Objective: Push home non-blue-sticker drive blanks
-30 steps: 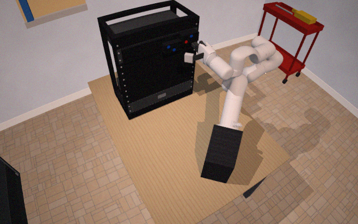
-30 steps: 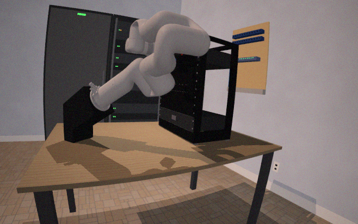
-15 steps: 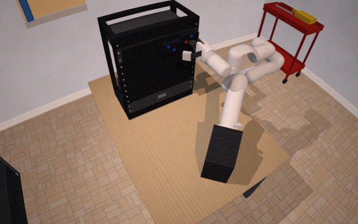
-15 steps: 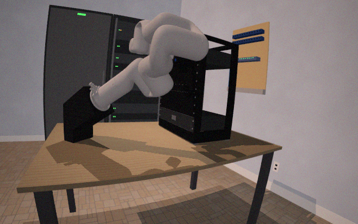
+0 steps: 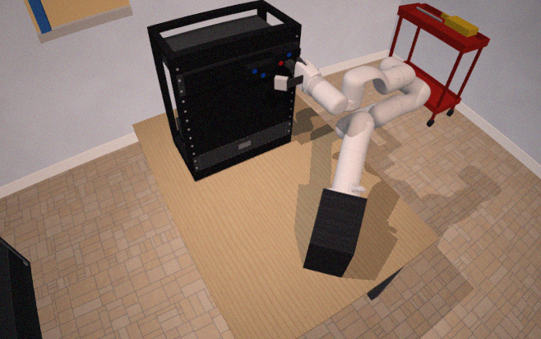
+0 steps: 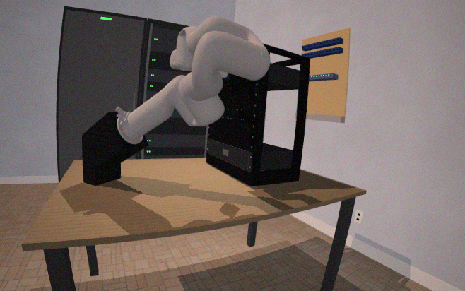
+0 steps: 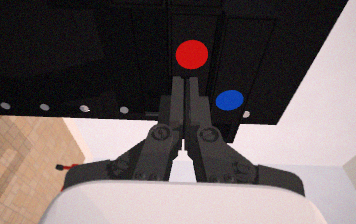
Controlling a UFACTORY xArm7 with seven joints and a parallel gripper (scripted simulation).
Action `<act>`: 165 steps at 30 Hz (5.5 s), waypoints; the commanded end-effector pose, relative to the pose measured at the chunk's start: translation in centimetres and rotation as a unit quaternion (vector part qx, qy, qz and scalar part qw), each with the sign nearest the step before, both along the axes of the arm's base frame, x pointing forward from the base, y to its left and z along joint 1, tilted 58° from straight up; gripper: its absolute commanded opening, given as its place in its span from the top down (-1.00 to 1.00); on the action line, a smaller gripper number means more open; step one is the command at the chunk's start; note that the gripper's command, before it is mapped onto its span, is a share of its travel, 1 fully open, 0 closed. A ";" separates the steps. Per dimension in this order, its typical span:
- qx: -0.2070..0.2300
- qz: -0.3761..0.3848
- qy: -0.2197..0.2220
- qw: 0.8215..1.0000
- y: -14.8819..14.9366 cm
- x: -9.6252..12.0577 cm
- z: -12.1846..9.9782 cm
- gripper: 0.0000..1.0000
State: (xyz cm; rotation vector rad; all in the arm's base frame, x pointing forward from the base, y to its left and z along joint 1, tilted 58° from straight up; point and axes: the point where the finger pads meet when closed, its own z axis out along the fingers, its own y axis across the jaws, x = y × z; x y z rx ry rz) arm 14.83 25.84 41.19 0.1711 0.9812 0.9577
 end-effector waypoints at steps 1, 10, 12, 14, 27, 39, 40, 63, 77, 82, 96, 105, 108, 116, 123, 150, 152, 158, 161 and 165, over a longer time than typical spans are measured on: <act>0.001 0.001 0.000 1.000 0.1 -0.1 0.1 1.00; 0.001 0.001 0.000 1.000 0.4 0.6 0.6 1.00; 0.001 0.001 0.000 1.000 0.4 0.6 0.6 1.00; 0.001 0.001 0.000 1.000 0.4 0.7 0.7 1.00; 0.001 0.001 0.000 1.000 0.6 1.1 1.1 1.00; 0.001 0.001 0.000 1.000 0.7 1.5 1.3 1.00; 0.001 0.001 0.000 1.000 0.7 1.5 1.3 1.00; 0.001 0.001 0.000 1.000 0.8 1.8 1.6 1.00; 0.001 0.001 0.000 1.000 0.8 2.0 1.7 1.00; 0.001 0.001 0.000 1.000 0.9 2.1 1.8 1.00; 0.001 0.001 0.000 1.000 0.9 2.2 1.9 1.00; 0.001 0.001 0.000 1.000 1.0 2.4 2.0 1.00; 0.001 0.001 0.000 1.000 1.0 2.4 2.0 1.00; 0.001 0.001 0.000 1.000 1.0 2.5 2.1 1.00; 0.001 0.001 0.000 1.000 1.0 2.5 2.1 1.00; 0.001 0.001 0.000 1.000 -0.9 -2.7 -1.8 1.00; 0.001 0.001 0.000 1.000 -1.2 -3.5 -2.4 1.00; 0.001 0.001 0.000 1.000 -1.7 -4.7 -3.4 1.00; 0.001 0.001 0.000 1.000 -1.7 -4.8 -3.4 1.00; 0.001 0.001 0.000 1.000 -1.7 -4.8 -3.4 1.00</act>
